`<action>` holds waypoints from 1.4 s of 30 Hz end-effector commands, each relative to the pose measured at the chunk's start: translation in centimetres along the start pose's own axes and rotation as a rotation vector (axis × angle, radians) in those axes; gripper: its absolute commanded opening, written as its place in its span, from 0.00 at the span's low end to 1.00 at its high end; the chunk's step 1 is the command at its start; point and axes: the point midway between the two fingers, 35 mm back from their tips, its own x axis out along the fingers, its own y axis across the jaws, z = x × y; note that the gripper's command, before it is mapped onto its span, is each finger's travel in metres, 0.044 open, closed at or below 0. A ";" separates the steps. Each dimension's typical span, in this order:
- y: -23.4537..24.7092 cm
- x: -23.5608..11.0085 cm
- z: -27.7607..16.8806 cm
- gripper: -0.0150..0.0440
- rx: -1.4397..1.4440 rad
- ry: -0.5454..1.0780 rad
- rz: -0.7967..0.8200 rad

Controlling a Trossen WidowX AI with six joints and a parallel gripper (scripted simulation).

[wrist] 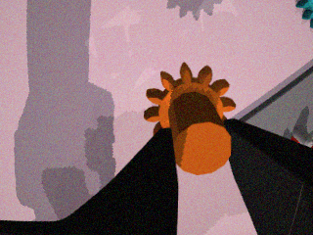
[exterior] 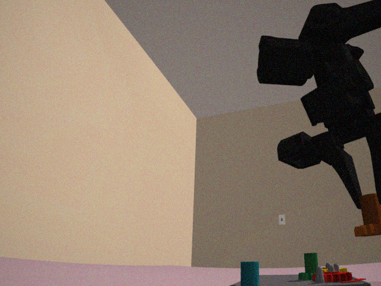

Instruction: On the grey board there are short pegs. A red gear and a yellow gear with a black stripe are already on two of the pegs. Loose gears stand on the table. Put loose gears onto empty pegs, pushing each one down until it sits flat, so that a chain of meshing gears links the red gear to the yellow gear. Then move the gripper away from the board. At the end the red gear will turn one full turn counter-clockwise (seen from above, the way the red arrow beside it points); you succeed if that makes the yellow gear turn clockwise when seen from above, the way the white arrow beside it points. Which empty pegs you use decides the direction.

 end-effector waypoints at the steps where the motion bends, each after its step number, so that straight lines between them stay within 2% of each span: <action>1: 0.0 -1.2 0.0 0.25 -0.004 -0.005 0.001; 31: 0.5 -8.2 -1.0 0.25 -0.003 -0.004 0.001; 42: -0.8 -7.7 -1.6 0.25 0.006 -0.002 0.001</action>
